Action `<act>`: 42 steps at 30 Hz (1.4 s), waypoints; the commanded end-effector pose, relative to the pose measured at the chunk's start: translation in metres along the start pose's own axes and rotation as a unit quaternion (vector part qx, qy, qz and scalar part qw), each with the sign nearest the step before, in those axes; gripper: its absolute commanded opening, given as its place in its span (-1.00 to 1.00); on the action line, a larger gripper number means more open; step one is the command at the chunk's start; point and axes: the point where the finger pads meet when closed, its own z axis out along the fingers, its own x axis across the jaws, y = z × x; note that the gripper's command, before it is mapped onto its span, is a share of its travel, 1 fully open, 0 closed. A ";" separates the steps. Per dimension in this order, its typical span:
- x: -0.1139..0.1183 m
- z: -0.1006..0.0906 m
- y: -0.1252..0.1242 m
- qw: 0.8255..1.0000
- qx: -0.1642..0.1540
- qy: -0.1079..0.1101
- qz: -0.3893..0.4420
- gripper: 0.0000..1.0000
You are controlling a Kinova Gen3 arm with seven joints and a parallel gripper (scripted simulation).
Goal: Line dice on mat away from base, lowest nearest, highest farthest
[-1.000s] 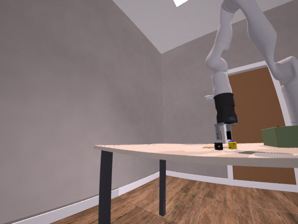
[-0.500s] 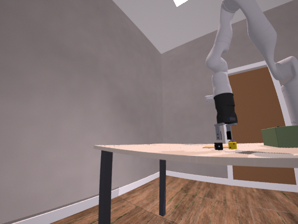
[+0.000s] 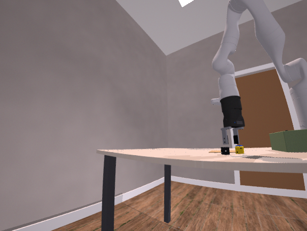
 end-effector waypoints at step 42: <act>0.000 -0.101 0.000 1.000 0.000 -0.001 0.000 1.00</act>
